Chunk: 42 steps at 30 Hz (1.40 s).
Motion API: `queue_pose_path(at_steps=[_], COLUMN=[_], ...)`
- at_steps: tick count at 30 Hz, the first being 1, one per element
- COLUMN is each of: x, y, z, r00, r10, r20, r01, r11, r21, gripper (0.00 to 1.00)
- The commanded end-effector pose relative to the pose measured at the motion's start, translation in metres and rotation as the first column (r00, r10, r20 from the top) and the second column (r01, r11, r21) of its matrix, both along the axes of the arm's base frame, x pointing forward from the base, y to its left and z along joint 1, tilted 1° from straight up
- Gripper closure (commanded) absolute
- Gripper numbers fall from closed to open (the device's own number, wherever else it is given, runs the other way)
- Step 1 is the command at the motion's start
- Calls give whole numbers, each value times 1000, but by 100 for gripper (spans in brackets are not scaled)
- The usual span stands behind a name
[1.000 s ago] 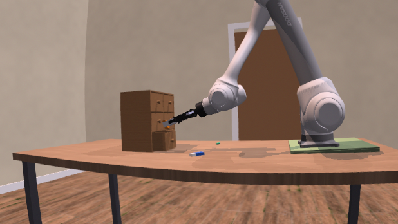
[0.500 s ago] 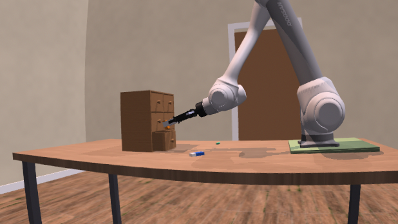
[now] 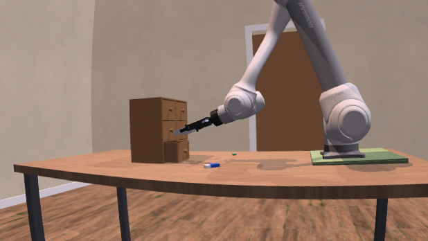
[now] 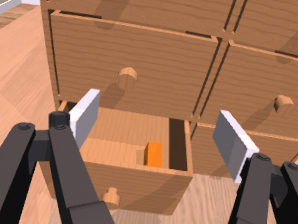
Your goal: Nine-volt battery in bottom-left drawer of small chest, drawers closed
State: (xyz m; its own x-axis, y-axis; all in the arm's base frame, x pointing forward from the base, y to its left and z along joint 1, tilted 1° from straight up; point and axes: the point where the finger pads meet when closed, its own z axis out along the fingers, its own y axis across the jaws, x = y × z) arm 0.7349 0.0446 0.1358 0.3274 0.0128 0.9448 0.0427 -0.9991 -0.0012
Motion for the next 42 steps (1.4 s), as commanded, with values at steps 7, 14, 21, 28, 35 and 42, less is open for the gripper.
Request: queue_pose_path(at_steps=[7, 14, 21, 28, 35, 42], x=[0, -5, -26, -52, -95, -135], y=[0, 0, -1, -2, -4, -6], z=[0, 0, 1, 2, 4, 6], r00=[1000, 1000, 1000, 1000, 1000, 1000], r10=[0, 0, 0, 0, 0, 0], r20=[0, 0, 0, 0, 0, 0], r01=[0, 0, 0, 0, 0, 0], r11=[1000, 1000, 1000, 1000, 1000, 1000], r21=[0, 0, 0, 0, 0, 0], gripper=[0, 0, 0, 0, 0, 0])
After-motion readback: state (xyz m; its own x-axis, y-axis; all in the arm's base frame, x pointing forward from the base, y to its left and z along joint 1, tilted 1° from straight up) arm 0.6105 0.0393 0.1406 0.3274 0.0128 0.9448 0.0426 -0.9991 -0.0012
